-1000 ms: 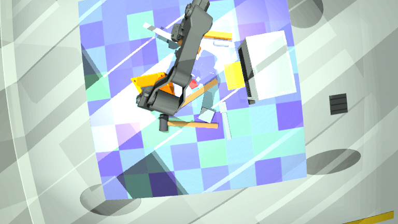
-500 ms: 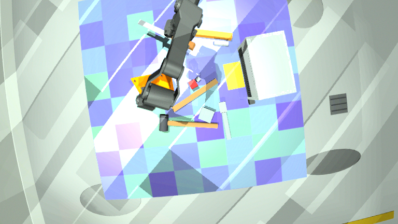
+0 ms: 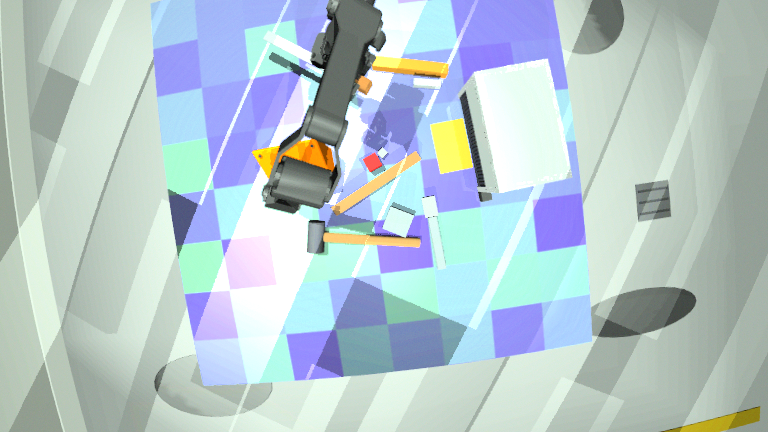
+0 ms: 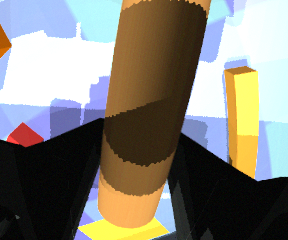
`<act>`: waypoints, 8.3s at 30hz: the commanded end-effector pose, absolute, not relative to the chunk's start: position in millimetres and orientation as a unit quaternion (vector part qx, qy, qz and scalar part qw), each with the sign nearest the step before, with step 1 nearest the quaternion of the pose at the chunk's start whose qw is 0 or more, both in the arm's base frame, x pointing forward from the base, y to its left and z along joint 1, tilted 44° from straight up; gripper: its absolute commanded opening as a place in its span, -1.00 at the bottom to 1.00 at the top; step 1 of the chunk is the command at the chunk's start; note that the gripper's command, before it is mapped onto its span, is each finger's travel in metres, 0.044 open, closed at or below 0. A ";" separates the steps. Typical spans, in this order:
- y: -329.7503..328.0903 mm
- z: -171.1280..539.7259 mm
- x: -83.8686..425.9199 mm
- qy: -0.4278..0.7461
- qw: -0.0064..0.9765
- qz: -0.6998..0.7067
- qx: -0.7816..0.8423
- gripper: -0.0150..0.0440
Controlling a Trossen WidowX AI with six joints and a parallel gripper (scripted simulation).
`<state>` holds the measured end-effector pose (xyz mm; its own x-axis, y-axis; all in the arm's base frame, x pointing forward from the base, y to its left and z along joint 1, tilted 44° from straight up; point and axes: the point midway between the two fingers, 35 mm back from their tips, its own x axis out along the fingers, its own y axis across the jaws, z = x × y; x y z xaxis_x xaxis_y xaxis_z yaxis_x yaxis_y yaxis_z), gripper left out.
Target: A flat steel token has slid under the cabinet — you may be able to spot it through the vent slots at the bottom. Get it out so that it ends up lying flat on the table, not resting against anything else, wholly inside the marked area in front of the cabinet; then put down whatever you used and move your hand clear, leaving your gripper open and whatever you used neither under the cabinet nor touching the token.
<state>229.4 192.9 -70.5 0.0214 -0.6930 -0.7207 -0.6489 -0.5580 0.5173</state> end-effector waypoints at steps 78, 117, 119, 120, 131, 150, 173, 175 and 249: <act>193.8 -68.3 229.8 -0.609 -0.211 -0.348 0.681 -0.49; 193.3 -67.8 230.2 -0.656 -0.314 -0.249 0.640 -0.49; 193.3 -67.7 230.2 -0.658 -0.319 -0.243 0.637 -0.49; 193.3 -67.7 230.2 -0.659 -0.322 -0.241 0.636 -0.49; 193.1 -67.6 230.3 -0.669 -0.349 -0.211 0.621 -0.49; 192.8 -67.3 230.4 -0.683 -0.396 -0.160 0.593 -0.49; 192.5 -67.0 230.5 -0.695 -0.448 -0.097 0.554 -0.49; 192.5 -67.0 230.5 -0.696 -0.452 -0.091 0.551 -0.49; 191.4 -66.0 230.1 -0.693 -0.591 0.112 0.398 -0.49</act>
